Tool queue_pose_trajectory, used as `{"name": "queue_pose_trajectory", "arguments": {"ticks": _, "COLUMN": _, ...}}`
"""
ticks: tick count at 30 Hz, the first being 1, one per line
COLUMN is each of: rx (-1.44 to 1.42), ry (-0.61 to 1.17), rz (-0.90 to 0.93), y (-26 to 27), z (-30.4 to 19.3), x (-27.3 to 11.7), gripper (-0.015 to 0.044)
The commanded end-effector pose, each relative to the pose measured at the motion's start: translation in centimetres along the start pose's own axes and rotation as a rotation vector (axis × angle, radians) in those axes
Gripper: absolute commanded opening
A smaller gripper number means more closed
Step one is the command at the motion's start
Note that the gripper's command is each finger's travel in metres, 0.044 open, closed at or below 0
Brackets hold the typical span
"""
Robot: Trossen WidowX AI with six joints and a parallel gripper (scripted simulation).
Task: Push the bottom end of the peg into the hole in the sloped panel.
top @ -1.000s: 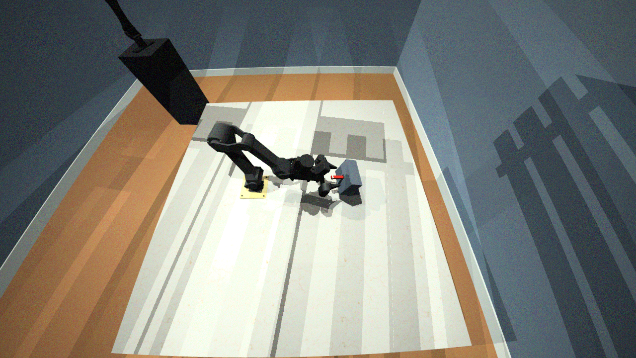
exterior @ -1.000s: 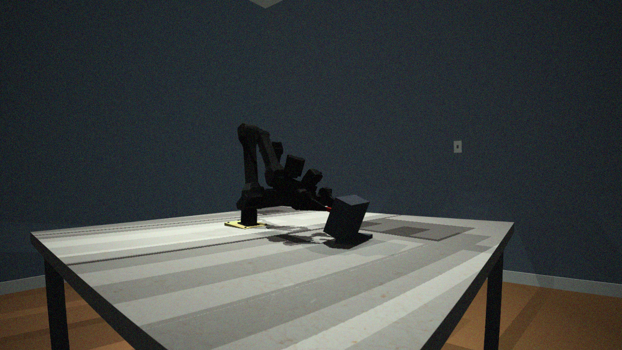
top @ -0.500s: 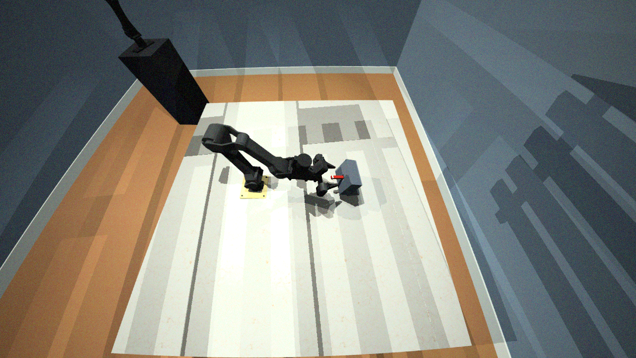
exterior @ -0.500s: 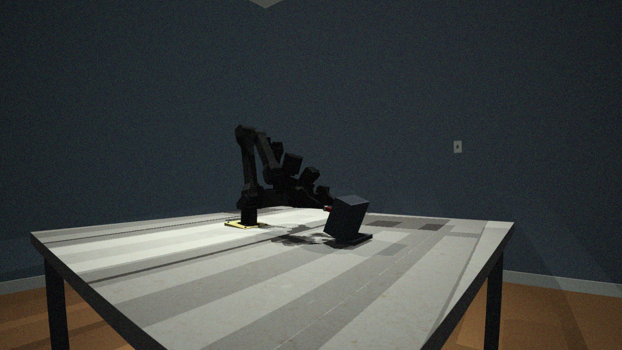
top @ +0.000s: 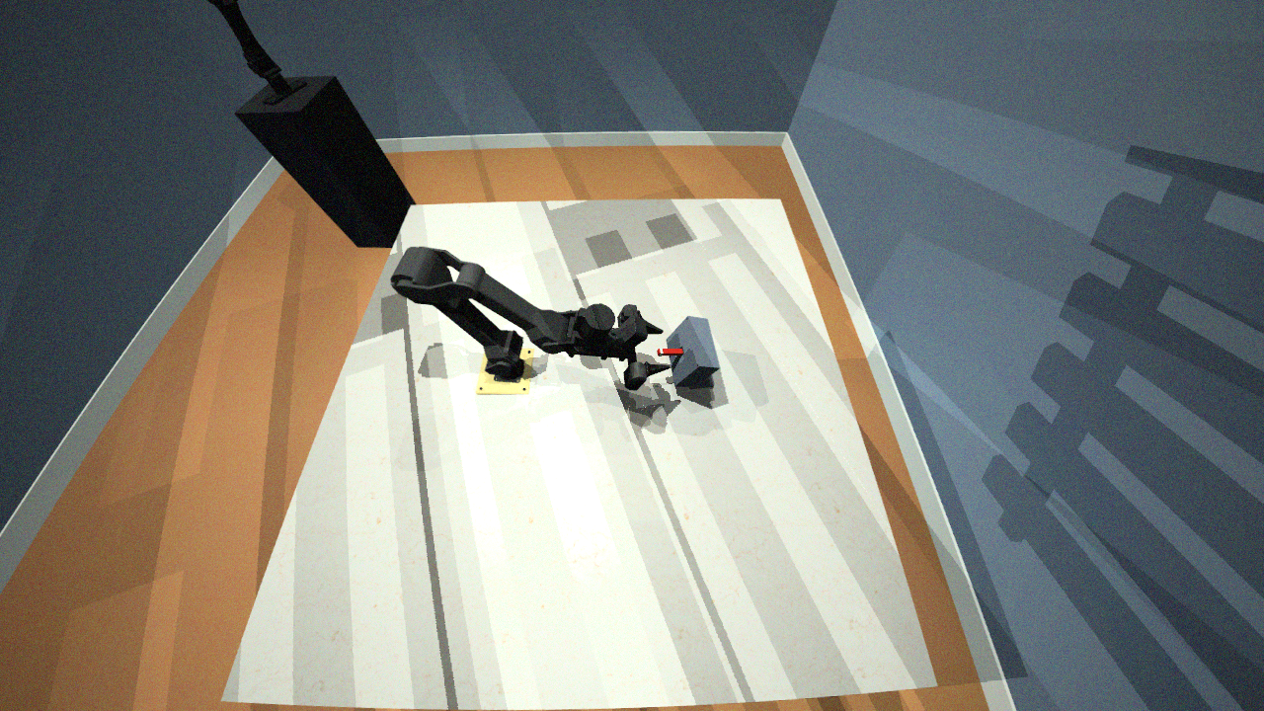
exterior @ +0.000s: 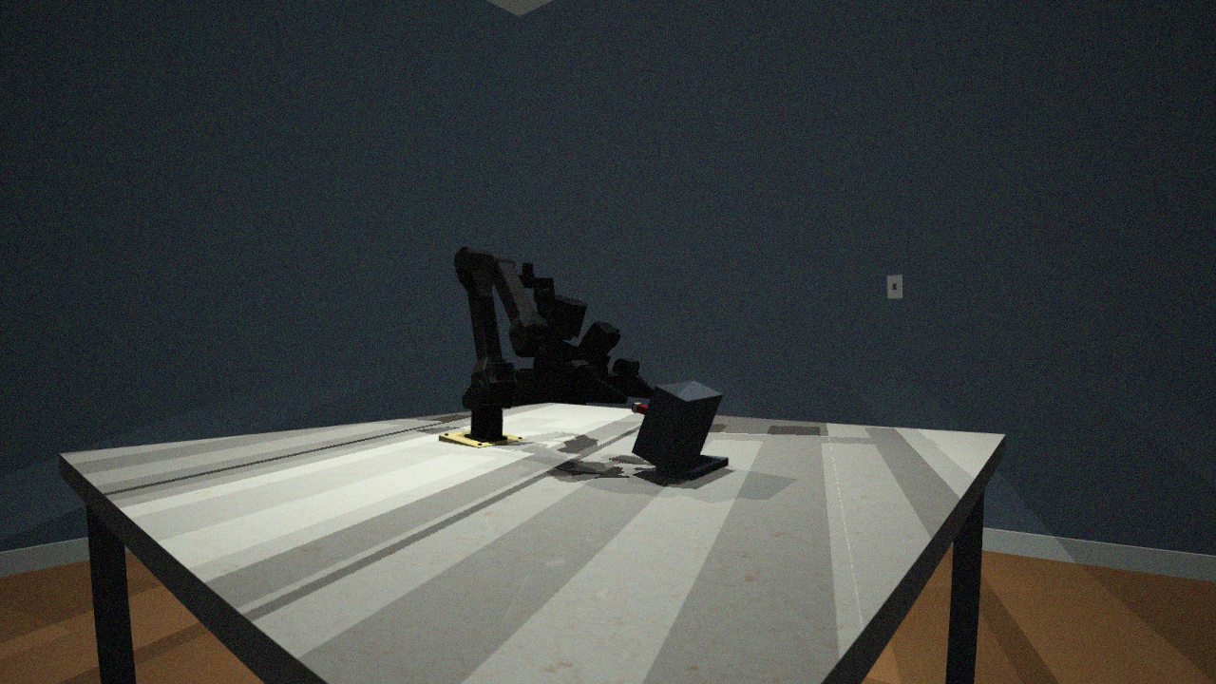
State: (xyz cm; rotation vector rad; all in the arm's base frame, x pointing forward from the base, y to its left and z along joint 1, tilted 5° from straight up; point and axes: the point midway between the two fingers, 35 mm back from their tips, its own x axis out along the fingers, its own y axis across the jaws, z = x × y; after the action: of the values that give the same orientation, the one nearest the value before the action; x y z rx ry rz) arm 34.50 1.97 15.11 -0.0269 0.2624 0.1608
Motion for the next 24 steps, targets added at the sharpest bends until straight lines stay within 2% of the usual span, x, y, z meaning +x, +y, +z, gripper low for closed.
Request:
{"name": "queue_pose_trajectory", "arguments": {"ticks": 1, "rx": -0.004, "ry": 0.001, "rz": 0.003, "y": 0.0, "z": 0.0, "x": -0.3, "gripper": 0.044}}
{"name": "queue_pose_trajectory", "arguments": {"ticks": 24, "rx": -0.003, "ry": 0.005, "rz": 0.002, "y": -0.1, "z": 0.3, "x": -2.0, "gripper": 0.044}}
